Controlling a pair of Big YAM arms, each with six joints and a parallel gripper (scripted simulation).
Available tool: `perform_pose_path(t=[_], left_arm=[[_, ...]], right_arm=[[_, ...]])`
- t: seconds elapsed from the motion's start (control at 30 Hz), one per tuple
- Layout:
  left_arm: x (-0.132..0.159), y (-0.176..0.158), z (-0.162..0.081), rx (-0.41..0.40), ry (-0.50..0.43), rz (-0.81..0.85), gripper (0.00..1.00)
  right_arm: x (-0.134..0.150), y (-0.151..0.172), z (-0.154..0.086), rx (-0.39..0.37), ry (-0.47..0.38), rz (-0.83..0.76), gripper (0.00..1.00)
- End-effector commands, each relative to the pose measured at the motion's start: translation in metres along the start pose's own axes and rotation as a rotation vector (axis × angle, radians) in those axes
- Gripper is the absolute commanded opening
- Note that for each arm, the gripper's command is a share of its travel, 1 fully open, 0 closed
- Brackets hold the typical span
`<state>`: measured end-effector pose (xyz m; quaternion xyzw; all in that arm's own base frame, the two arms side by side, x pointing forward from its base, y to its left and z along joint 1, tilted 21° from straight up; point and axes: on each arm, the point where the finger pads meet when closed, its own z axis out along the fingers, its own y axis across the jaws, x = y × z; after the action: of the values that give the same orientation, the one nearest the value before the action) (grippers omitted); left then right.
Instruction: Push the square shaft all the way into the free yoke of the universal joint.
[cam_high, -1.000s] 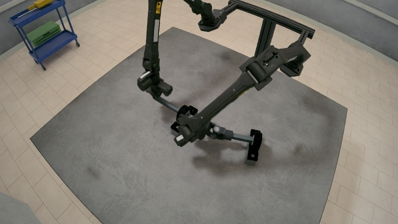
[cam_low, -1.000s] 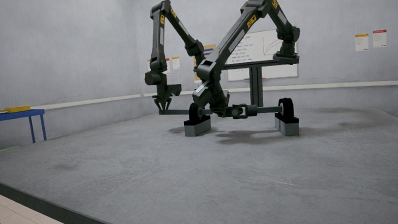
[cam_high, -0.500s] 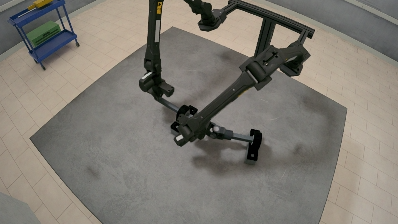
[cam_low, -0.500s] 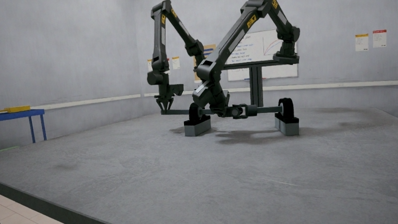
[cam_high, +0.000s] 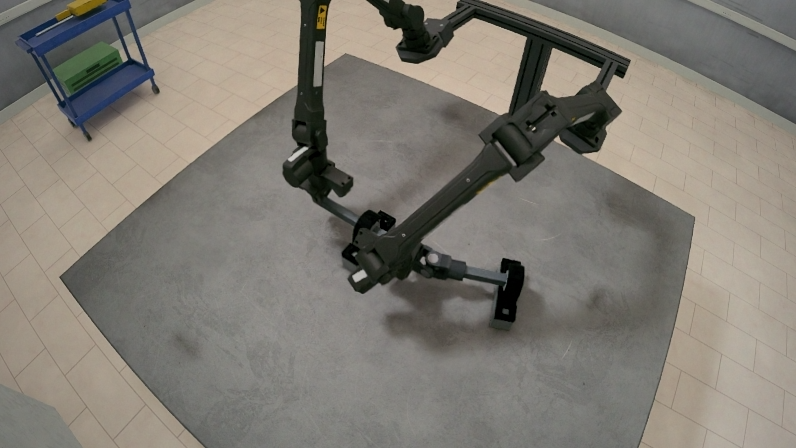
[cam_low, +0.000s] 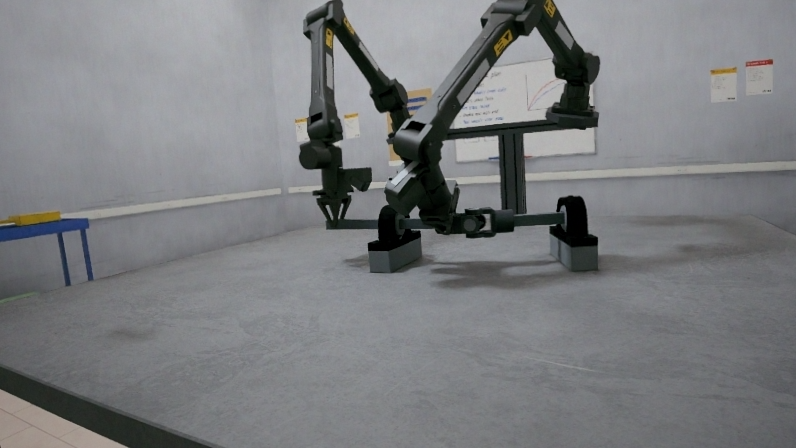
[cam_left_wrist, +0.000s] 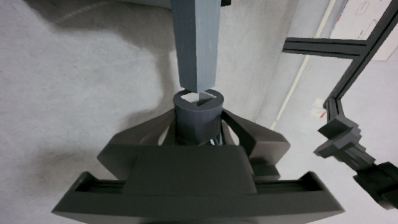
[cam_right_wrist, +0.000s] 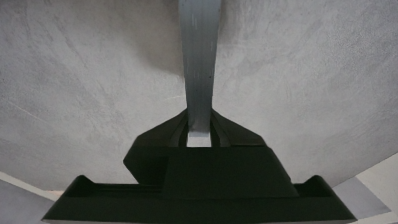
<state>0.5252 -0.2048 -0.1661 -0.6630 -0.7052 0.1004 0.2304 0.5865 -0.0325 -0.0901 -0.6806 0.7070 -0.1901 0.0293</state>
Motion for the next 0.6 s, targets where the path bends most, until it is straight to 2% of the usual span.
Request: perform_pose_path(t=[0.0,0.57], left_arm=[[-0.0025,-0.0006,-0.0093,-0.009,-0.015,-0.006,0.47],[-0.0025,-0.0006,-0.0093,-0.009,-0.015,-0.006,0.47]], right_arm=[[-0.0337,0.0027,0.0042,-0.015,-0.020,-0.007,0.18],[-0.0388,0.0028,0.0040,-0.015,-0.020,-0.007,0.18]])
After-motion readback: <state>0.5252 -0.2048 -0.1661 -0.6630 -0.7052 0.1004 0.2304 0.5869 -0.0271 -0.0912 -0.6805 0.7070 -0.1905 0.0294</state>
